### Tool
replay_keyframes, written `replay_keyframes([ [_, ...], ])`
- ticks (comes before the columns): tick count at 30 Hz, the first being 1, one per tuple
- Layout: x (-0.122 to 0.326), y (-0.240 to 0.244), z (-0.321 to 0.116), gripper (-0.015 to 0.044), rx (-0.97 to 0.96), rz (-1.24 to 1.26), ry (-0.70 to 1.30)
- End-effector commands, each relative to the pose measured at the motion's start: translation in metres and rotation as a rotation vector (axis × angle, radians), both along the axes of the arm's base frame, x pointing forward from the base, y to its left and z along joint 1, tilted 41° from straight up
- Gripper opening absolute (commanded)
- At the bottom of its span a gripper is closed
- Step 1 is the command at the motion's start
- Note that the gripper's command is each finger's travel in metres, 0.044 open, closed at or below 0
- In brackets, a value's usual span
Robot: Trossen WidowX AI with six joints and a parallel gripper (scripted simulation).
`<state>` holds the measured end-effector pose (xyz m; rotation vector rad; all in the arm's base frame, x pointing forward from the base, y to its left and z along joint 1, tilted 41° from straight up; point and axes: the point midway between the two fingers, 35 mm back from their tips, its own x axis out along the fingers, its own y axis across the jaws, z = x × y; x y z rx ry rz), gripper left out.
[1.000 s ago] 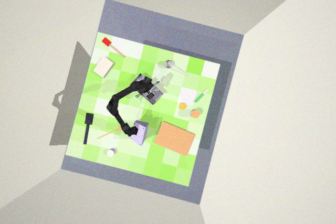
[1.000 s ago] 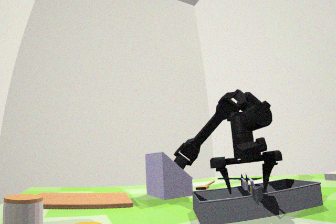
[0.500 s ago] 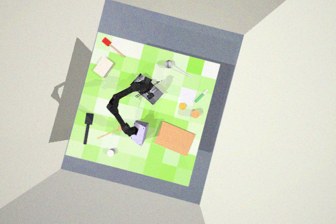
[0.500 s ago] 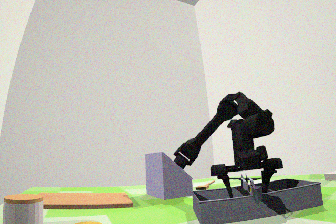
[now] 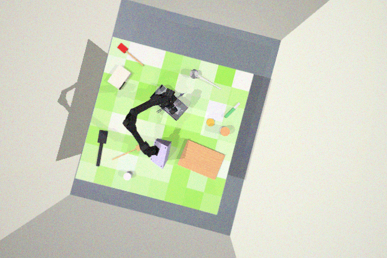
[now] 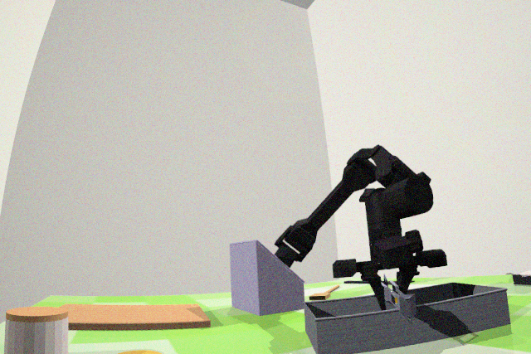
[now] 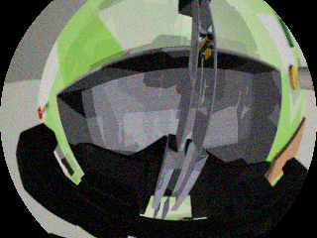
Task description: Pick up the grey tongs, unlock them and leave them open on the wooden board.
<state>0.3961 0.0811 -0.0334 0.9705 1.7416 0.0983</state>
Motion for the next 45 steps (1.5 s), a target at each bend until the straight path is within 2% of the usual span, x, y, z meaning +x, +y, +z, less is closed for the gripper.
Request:
replay_keyframes([
  [1,0.0,0.0,0.0,0.0078,0.0,0.0,-0.001],
  [7,0.0,0.0,0.0,0.0038,0.0,0.0,-0.001],
  [14,0.003,-0.006,0.006,-0.0145,-0.001,0.0,-0.001],
  [17,0.009,-0.025,0.027,-0.015,-0.004,-0.002,0.001],
  [22,0.012,-0.078,0.089,-0.015,-0.002,-0.004,0.009],
  [24,0.011,-0.085,0.098,-0.015,0.0,-0.004,0.01],
  [36,0.01,-0.084,0.095,-0.015,0.006,-0.007,0.023],
  [45,0.007,-0.14,0.059,-0.015,-0.028,-0.096,0.079],
])
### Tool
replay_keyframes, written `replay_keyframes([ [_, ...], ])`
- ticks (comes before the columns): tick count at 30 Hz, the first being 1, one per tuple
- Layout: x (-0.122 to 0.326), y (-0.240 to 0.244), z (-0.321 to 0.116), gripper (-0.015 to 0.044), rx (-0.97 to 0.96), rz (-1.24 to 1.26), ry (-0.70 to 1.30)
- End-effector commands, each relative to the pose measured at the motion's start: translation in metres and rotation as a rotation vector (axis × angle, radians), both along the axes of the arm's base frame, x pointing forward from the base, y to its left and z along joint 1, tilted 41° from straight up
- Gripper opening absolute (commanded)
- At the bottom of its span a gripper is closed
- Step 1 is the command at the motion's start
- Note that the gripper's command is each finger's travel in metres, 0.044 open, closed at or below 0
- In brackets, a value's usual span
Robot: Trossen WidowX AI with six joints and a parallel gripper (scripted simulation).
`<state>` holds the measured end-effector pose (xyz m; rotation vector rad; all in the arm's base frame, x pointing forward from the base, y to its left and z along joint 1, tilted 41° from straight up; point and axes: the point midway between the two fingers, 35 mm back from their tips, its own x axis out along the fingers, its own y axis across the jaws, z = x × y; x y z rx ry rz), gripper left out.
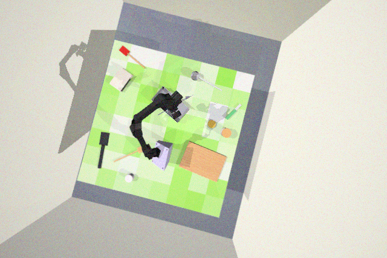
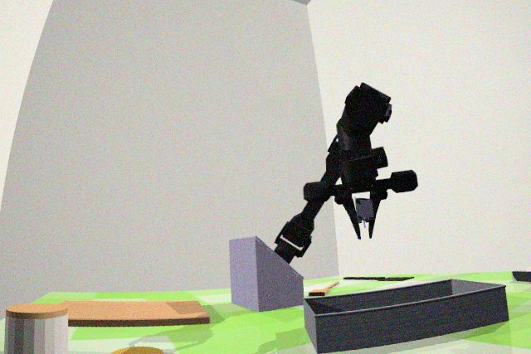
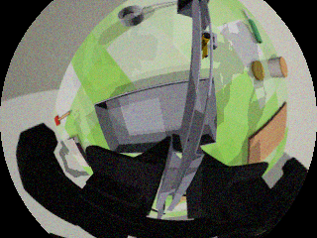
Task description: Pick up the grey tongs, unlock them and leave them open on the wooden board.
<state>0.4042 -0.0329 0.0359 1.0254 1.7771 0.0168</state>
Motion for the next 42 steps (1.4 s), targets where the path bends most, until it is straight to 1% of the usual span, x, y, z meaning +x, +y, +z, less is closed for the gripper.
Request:
replay_keyframes([
  [1,-0.002,-0.034,-0.016,-0.015,-0.022,-0.05,0.015],
  [14,-0.038,-0.13,-0.083,-0.015,-0.056,-0.192,0.129],
  [28,-0.108,-0.21,-0.154,-0.015,-0.054,-0.328,0.256],
  [35,-0.122,-0.222,-0.159,-0.015,-0.06,-0.351,0.273],
  [42,-0.164,-0.254,-0.169,-0.015,-0.083,-0.421,0.318],
])
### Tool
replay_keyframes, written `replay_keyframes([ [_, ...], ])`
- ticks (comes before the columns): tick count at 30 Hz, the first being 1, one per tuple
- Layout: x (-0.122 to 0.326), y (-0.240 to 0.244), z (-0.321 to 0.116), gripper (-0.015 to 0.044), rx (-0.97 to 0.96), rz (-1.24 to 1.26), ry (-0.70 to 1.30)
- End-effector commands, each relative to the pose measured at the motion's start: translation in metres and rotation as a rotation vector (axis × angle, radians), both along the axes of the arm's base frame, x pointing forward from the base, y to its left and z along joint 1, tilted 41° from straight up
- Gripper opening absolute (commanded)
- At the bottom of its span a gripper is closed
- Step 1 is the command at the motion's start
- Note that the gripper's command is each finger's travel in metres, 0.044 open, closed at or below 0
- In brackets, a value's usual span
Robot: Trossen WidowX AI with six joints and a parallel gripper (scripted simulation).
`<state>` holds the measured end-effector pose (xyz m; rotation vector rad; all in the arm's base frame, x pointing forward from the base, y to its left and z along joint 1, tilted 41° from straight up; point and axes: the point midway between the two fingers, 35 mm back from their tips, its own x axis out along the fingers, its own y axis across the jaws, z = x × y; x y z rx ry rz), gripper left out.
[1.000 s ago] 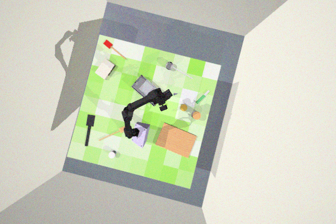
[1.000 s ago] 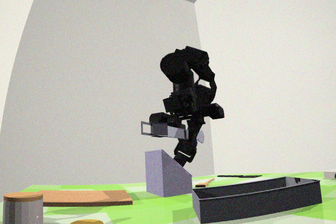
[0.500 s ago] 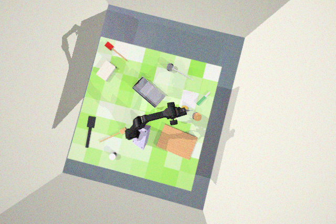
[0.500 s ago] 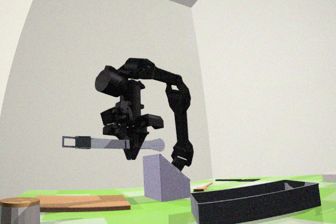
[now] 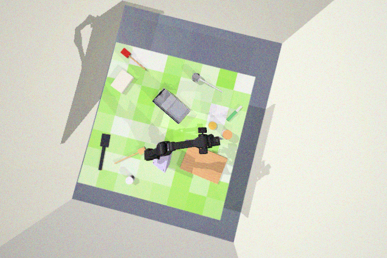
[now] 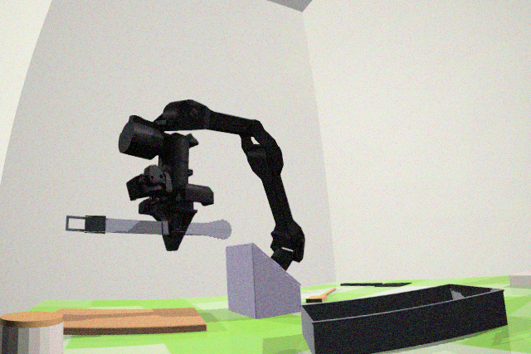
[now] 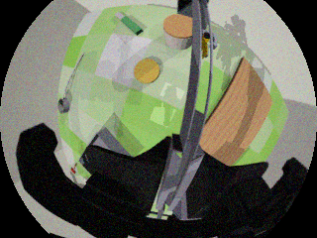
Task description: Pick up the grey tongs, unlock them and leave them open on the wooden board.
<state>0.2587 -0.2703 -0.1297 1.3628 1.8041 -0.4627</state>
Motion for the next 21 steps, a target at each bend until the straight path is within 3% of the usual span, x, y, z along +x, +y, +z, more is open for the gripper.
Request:
replay_keyframes([
  [1,-0.025,-0.021,-0.005,-0.015,-0.02,-0.04,0.02],
  [21,-0.173,-0.08,-0.03,-0.015,-0.055,-0.233,0.188],
])
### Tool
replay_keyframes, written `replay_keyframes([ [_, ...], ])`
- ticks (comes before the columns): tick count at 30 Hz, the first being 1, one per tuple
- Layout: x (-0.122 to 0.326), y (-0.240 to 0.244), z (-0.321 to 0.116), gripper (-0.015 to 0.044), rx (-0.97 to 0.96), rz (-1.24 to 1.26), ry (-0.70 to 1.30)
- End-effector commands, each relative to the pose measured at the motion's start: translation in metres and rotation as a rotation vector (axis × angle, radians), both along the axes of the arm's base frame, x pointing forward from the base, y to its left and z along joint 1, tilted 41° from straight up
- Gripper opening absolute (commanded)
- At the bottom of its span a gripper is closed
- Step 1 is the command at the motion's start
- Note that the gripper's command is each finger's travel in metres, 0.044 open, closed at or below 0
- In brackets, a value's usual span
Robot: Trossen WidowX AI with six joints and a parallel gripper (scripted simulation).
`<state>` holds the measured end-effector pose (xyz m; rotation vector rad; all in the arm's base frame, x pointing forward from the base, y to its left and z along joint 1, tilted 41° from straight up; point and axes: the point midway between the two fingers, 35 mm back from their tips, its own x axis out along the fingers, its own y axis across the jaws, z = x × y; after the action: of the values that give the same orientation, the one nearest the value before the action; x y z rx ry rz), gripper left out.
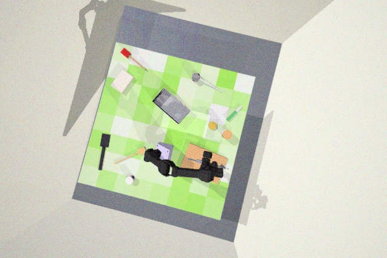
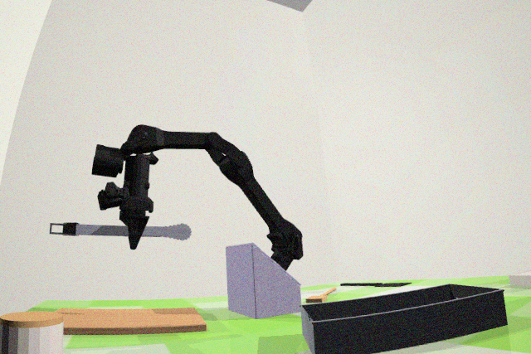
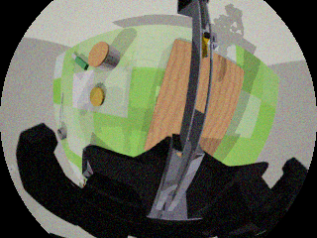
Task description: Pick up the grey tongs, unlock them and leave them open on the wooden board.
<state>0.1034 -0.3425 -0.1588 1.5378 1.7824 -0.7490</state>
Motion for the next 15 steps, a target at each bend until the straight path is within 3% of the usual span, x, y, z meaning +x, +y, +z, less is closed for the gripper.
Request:
replay_keyframes([
  [1,-0.025,-0.009,-0.003,-0.015,-0.016,-0.026,0.024],
  [15,-0.109,-0.014,-0.013,-0.015,-0.004,-0.125,0.111],
])
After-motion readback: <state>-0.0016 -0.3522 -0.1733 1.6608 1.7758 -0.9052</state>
